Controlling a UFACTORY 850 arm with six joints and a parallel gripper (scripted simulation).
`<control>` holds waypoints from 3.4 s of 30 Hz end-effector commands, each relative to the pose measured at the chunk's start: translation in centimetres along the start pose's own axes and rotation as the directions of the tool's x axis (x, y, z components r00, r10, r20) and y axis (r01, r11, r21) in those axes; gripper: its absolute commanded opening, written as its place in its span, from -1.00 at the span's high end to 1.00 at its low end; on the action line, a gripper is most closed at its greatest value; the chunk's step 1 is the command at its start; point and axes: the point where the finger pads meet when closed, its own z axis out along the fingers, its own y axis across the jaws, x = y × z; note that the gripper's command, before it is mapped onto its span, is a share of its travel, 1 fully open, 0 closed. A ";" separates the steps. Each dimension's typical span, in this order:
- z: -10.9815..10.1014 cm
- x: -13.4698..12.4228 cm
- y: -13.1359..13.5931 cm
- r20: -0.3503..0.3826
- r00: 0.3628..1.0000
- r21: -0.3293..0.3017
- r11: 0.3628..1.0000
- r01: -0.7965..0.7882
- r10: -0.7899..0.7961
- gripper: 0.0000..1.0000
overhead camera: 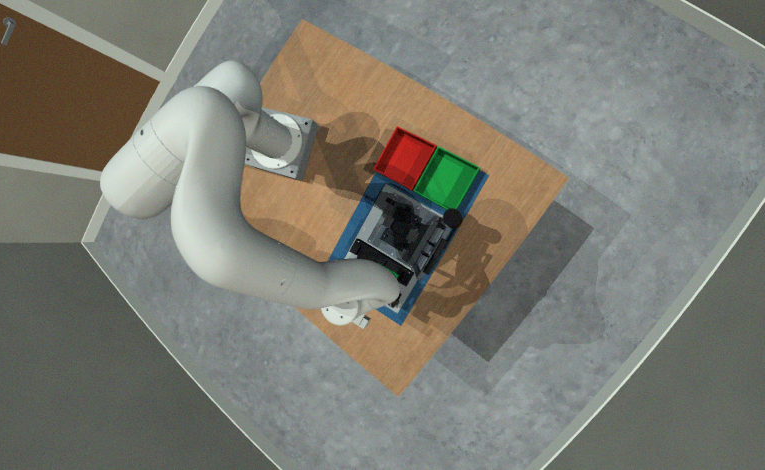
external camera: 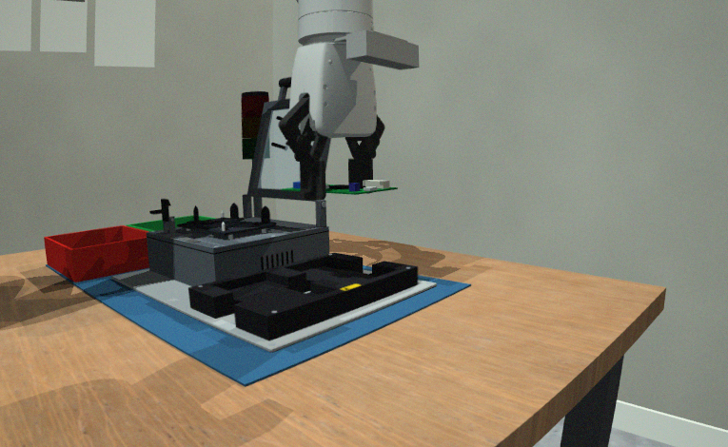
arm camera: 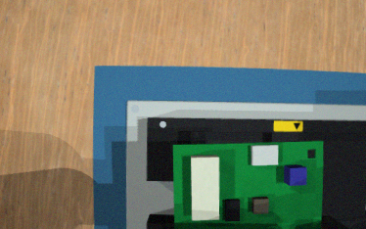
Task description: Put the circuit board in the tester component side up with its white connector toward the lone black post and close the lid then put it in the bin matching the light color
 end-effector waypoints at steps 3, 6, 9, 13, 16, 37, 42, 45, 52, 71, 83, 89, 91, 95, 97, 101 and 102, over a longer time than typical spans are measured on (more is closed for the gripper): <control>-0.1 0.0 -0.1 -0.001 0.999 0.002 0.999 0.053 -0.053 -0.58; -0.1 0.0 -0.1 -0.001 0.996 0.002 0.996 0.092 -0.092 -0.58; -0.1 0.0 -0.1 -0.001 0.990 0.002 0.990 0.139 -0.139 -0.58; -0.1 0.0 -0.1 -0.001 0.976 0.002 0.976 0.216 -0.216 -0.58; -0.1 0.0 -0.1 -0.001 0.971 0.002 0.971 0.238 -0.238 -0.58; -0.1 0.0 -0.1 -0.002 0.715 0.001 0.715 0.699 -0.699 -0.58; -0.1 0.0 -0.1 -0.002 0.620 0.001 0.620 0.785 -0.785 -0.58; -0.1 0.0 -0.1 -0.002 0.557 0.001 0.557 0.831 -0.831 -0.58; -0.1 0.0 -0.1 -0.002 0.410 0.001 0.410 0.912 -0.912 -0.58; -0.1 0.0 -0.1 -0.002 -0.041 -0.001 -0.041 0.999 -0.999 -0.58; -0.1 0.0 -0.1 -0.002 -0.293 -0.001 -0.293 0.956 -0.956 -0.58; -0.1 0.0 -0.1 -0.002 -0.465 -0.001 -0.465 0.885 -0.885 -0.58; -0.1 0.0 -0.1 -0.002 -0.510 -0.002 -0.510 0.860 -0.860 -0.58; -0.1 0.0 -0.1 -0.002 -0.596 -0.002 -0.596 0.803 -0.803 -0.58; -0.1 0.0 -0.1 -0.001 -0.636 -0.002 -0.636 0.772 -0.772 -0.58; -0.1 0.0 -0.1 -0.001 -0.684 -0.002 -0.684 0.730 -0.730 -0.58; -0.1 0.0 -0.1 -0.001 -0.711 -0.002 -0.711 0.704 -0.704 -0.58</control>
